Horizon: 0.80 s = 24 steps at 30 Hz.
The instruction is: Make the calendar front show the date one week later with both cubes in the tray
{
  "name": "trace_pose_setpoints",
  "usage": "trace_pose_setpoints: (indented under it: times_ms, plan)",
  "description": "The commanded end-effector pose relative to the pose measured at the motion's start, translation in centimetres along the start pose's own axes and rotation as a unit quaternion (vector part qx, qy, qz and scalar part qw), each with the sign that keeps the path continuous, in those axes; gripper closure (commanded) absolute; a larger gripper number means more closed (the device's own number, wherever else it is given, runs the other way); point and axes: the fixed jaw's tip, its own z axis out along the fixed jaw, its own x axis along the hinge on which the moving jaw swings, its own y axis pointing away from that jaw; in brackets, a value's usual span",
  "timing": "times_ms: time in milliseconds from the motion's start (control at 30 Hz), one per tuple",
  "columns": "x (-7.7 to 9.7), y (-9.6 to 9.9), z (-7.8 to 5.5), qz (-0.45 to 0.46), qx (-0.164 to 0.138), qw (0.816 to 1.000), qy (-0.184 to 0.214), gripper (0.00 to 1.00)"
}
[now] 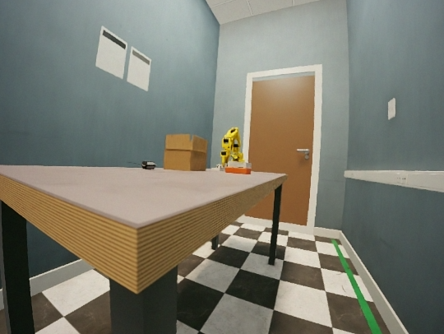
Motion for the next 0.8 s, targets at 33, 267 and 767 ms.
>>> trace_pose_setpoints:
  times_ms: [33, 267, 767]
  plan:
    - [0.1, -0.4, -1.8, -0.002, 0.013, 1.0, -0.002, 1.0]
    - [0.1, -0.3, -2.6, -0.002, 0.013, 1.0, -0.002, 1.0]
    - [0.1, -0.3, -3.1, -0.002, 0.013, 1.0, -0.002, 1.0]
